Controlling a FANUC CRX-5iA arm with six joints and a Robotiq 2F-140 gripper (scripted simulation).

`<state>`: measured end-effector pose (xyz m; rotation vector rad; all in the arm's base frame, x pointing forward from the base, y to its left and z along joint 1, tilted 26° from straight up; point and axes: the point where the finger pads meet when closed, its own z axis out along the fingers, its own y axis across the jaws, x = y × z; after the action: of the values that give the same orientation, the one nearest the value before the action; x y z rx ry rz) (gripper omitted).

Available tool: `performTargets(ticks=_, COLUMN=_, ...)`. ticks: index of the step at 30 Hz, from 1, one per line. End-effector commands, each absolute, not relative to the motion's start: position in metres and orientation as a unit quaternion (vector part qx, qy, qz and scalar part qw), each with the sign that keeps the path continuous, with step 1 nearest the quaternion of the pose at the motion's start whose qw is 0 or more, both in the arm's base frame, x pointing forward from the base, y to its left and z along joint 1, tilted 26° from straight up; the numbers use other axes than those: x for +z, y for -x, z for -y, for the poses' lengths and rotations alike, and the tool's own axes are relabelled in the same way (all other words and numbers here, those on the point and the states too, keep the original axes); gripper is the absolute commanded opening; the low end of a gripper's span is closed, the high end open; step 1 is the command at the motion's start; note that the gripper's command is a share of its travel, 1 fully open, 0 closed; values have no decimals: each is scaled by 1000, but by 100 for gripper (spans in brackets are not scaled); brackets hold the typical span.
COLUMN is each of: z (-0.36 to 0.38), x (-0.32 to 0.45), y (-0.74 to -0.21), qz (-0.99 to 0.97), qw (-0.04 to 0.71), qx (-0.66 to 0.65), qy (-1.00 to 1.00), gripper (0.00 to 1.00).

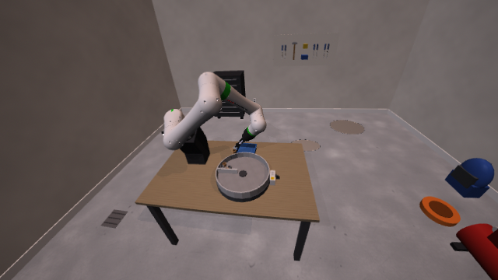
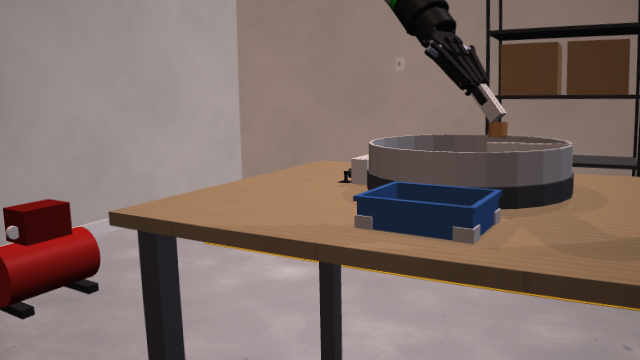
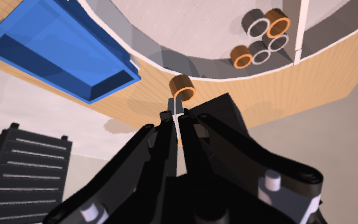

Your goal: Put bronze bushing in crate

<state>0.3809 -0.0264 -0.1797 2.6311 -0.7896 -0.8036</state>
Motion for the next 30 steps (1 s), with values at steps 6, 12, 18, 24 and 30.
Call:
performTargets(ticks=6, z=-34, x=-210, y=-415, qz=274, qw=140, qx=-279, qy=-910, gripper=0)
performTargets(ticks=12, z=-79, x=-232, y=-440, qz=274, qw=140, qx=-279, qy=-910, gripper=0)
performTargets(ticks=18, z=-105, x=-245, y=-455, qz=274, qw=140, qx=-279, qy=-910, gripper=0)
performTargets(ticks=24, z=-113, x=-249, y=-460, qz=274, qw=140, qx=-279, qy=-910, gripper=0)
performTargets(ticks=30, z=-116, x=-250, y=-461, qz=274, qw=140, qx=-279, qy=-910, gripper=0)
